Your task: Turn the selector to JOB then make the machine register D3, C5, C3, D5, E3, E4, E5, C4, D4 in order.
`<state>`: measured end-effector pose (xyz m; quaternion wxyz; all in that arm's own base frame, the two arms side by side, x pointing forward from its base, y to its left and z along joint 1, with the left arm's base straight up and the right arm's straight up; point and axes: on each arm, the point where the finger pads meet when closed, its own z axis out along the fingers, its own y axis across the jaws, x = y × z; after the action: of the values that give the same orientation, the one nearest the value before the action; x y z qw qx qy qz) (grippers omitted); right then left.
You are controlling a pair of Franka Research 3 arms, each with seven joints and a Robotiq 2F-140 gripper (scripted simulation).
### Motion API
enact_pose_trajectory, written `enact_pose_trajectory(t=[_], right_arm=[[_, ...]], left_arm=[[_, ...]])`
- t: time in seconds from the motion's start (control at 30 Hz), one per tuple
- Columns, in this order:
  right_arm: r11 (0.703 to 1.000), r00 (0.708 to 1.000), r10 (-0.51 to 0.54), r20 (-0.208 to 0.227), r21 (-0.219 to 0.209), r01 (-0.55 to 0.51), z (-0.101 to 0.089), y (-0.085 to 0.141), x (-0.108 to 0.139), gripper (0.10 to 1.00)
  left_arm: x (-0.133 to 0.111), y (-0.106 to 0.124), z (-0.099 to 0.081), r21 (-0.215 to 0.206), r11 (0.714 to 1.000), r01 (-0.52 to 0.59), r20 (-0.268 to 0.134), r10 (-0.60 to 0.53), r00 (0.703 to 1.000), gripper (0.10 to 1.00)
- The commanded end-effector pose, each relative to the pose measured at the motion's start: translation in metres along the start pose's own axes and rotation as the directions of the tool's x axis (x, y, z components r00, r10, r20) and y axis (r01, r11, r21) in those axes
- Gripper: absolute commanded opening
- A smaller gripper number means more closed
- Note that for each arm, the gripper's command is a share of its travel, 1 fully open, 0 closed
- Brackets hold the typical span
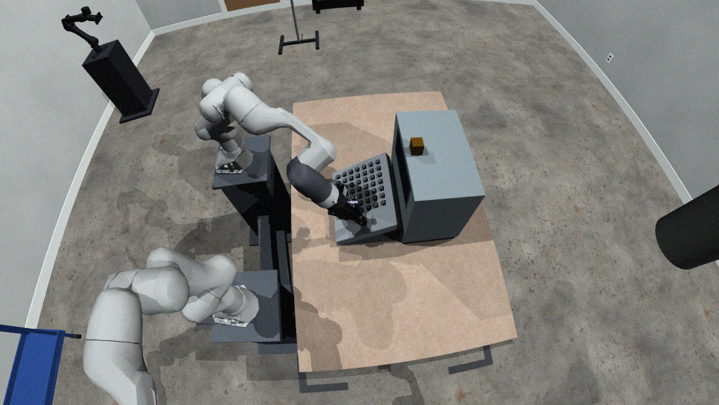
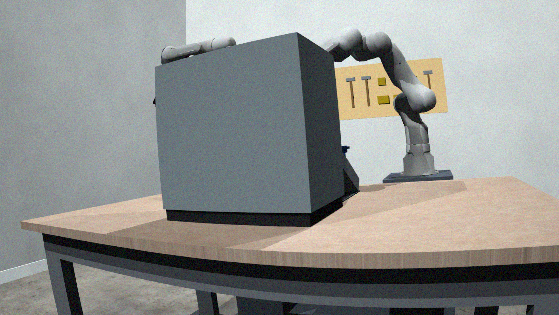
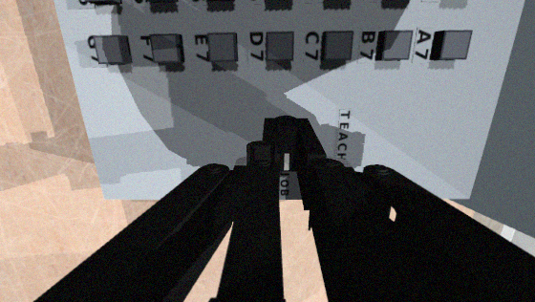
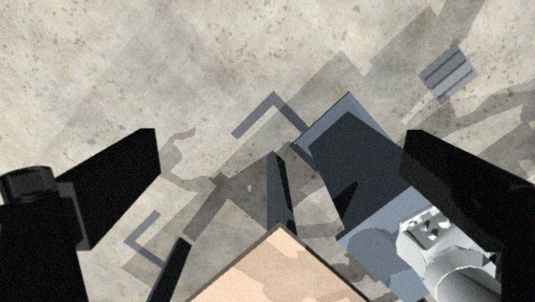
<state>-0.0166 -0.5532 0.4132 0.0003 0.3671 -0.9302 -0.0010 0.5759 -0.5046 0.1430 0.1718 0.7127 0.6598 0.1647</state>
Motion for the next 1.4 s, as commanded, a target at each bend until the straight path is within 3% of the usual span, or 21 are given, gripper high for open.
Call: enact_pose_trajectory(t=[0.0,0.8,0.83,1.37], right_arm=[[1.0,1.0,-0.004,0.0,0.002,0.004,0.0002,-0.001,0.0005,1.0],[1.0,1.0,-0.004,0.0,0.002,0.004,0.0002,-0.001,0.0005,1.0],[1.0,1.0,-0.004,0.0,0.002,0.004,0.0002,-0.001,0.0005,1.0],[1.0,1.0,-0.004,0.0,0.002,0.004,0.0002,-0.001,0.0005,1.0]], left_arm=[[-0.0012,0.0,0.0,-0.002,0.999,-0.041,-0.001,0.041,0.999,0.099],[-0.0012,0.0,0.0,-0.002,0.999,-0.041,-0.001,0.041,0.999,0.099],[-0.0012,0.0,0.0,-0.002,0.999,-0.041,-0.001,0.041,0.999,0.399],[-0.0012,0.0,0.0,-0.002,0.999,-0.041,-0.001,0.041,0.999,0.399]])
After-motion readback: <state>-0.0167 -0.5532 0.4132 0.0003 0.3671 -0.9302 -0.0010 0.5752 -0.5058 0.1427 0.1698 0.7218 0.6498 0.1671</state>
